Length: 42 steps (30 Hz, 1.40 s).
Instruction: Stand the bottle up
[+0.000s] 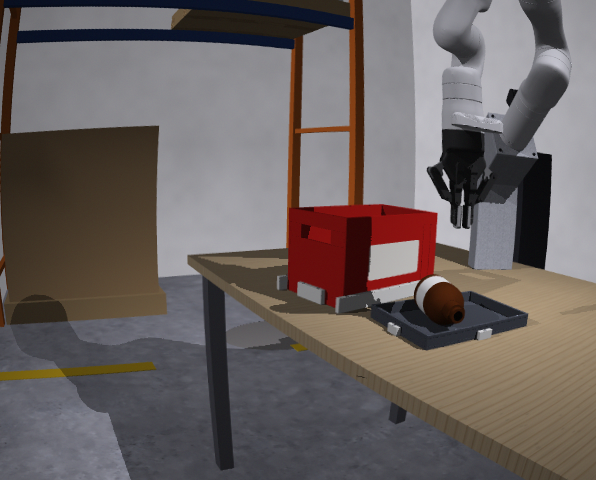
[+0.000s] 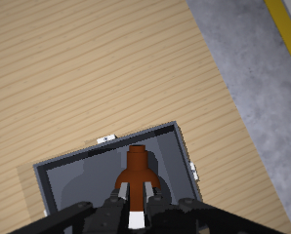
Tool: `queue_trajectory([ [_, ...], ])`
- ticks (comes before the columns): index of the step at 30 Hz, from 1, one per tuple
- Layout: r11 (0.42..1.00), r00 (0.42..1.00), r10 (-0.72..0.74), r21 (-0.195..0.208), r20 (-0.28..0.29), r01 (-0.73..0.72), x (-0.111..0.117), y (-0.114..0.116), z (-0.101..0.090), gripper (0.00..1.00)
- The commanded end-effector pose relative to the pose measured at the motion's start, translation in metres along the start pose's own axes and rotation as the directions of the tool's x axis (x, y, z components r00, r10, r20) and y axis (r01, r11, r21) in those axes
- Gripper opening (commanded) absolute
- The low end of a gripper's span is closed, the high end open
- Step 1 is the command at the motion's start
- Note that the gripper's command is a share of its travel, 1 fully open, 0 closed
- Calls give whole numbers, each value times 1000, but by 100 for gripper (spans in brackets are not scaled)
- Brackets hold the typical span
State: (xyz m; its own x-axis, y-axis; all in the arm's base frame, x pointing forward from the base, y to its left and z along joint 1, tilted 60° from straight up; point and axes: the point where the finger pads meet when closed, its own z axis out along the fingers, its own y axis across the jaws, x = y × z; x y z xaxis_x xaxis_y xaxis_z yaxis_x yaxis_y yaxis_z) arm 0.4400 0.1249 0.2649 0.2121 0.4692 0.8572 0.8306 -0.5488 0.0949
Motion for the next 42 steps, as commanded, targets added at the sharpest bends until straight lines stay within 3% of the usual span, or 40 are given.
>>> queue_trajectory([
  [1,1000,1000,0,-1,0,0,0,0,0,0],
  [17,1000,1000,0,-1,0,0,0,0,0,0],
  [18,1000,1000,0,-1,0,0,0,0,0,64],
  [42,1000,1000,0,-1,0,0,0,0,0,64],
])
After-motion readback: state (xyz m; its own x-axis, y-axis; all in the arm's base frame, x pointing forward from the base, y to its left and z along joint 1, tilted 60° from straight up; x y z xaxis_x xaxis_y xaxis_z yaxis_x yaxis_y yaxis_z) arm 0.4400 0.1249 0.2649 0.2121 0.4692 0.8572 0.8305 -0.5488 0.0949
